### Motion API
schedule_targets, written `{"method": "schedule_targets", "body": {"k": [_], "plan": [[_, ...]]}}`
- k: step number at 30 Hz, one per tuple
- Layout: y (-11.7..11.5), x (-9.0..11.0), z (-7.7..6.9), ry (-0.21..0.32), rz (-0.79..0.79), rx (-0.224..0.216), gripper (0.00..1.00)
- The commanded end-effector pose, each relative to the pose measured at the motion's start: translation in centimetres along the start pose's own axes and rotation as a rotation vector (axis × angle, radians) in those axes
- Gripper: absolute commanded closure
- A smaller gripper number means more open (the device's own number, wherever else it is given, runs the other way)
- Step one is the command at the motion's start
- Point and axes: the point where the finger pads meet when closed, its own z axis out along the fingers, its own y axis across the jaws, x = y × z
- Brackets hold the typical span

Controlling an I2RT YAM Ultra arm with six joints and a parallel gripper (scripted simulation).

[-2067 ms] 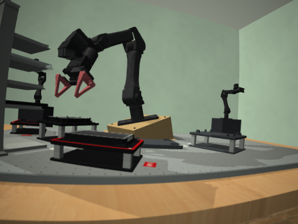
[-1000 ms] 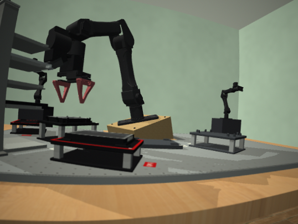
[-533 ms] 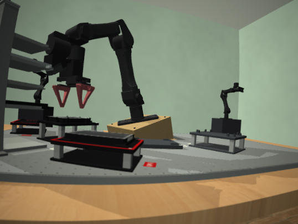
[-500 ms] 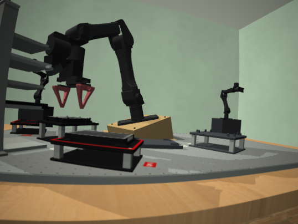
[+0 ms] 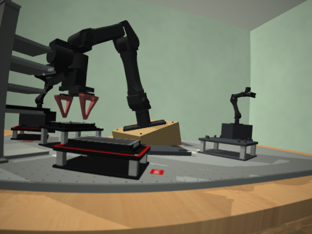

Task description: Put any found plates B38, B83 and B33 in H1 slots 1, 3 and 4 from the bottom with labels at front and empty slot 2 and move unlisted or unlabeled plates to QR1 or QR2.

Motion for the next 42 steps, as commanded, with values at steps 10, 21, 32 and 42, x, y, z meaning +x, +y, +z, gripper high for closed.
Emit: {"method": "schedule_targets", "body": {"k": [10,21,32,42], "plan": [[-0.2,-0.5,1.0,-0.023,0.002,0.003,0.0],[-0.2,-0.5,2.3,-0.023,0.002,0.003,0.0],[-0.2,-0.5,2.3,-0.023,0.002,0.003,0.14],[-0.2,-0.5,2.3,-0.023,0.002,0.003,0.14]]}}
